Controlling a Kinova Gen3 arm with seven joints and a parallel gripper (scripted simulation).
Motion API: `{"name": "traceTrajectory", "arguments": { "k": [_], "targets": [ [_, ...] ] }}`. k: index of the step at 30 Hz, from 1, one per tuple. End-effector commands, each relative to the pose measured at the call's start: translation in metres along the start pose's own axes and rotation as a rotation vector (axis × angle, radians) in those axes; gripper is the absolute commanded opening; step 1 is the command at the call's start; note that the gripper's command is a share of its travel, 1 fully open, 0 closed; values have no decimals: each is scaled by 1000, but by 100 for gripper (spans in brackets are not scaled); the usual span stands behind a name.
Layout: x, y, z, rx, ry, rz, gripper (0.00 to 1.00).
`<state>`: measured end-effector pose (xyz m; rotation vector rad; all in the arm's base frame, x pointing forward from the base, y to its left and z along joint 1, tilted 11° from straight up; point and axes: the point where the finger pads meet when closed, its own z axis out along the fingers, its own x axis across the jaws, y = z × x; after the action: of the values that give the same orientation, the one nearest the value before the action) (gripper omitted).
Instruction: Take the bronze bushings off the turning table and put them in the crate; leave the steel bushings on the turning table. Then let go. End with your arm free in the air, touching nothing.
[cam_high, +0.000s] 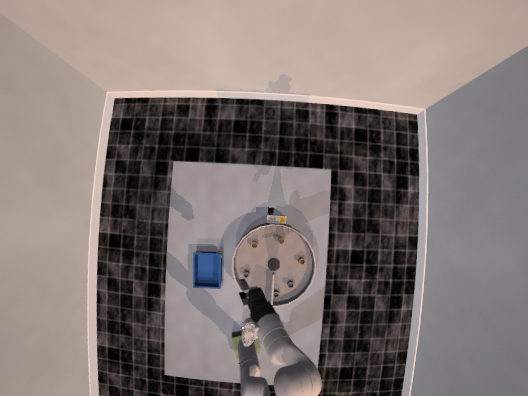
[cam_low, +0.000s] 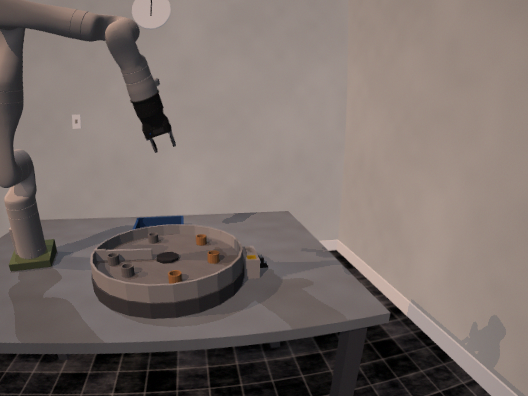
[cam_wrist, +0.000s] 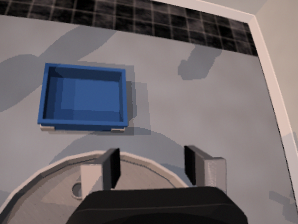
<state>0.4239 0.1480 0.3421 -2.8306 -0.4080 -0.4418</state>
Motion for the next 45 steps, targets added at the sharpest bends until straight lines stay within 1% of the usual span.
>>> {"name": "traceTrajectory", "arguments": {
  "k": [1, 9, 14, 26, 31, 43, 45],
  "targets": [
    [0, -7, -5, -1, 12, -15, 100],
    [0, -7, -5, -1, 12, -15, 100],
    [-12, -61, -15, -1, 12, -15, 100],
    [-12, -61, -15, -1, 12, -15, 100],
    [-12, -62, -17, -202, -138, 22, 100],
    [-12, -62, -17, -202, -138, 22, 100],
    [-12, -62, -18, -283, -196, 37, 100]
  ]
}}
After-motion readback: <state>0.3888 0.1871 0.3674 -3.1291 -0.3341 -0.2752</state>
